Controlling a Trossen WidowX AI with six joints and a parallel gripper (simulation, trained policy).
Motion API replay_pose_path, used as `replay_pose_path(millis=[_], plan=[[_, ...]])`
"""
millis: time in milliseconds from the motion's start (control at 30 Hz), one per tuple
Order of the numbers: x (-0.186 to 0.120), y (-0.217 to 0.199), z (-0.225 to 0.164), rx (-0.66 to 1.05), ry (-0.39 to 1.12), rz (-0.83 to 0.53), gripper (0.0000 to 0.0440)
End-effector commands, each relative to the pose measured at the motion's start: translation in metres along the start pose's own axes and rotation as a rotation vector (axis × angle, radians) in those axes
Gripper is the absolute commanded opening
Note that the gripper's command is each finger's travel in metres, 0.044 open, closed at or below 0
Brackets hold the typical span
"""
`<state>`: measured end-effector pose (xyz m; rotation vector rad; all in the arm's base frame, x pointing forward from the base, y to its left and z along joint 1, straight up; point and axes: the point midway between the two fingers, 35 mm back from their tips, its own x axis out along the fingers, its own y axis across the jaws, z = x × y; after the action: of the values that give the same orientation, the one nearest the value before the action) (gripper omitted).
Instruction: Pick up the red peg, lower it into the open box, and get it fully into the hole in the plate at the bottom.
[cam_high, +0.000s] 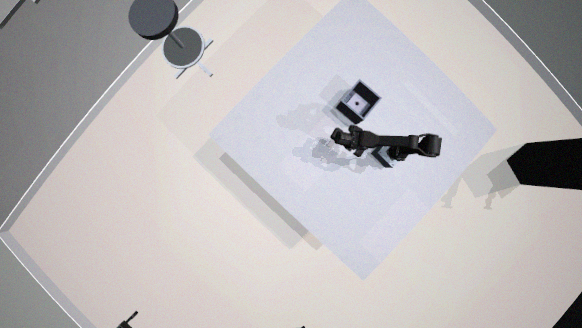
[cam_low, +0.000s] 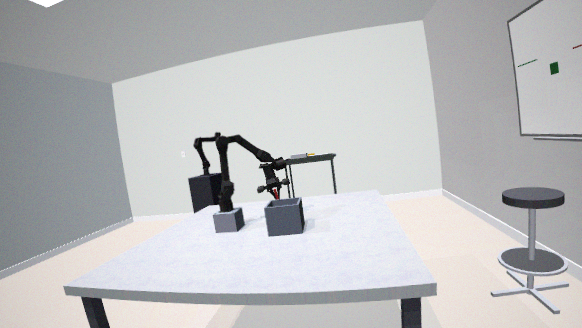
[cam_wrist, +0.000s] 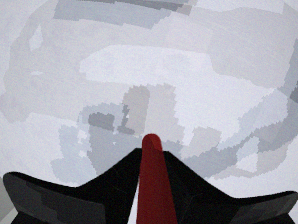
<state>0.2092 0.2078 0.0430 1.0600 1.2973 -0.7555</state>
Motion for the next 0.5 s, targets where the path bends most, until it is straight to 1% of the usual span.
replay_pose_path(millis=[0,200,467], plan=[[-0.013,0.013,0.003,-0.007,-0.001,0.044,0.0],[-0.034,0.033,0.014,-0.009,-0.012,0.099,0.0],[-0.06,0.052,0.037,-0.006,-0.044,0.14,0.0]])
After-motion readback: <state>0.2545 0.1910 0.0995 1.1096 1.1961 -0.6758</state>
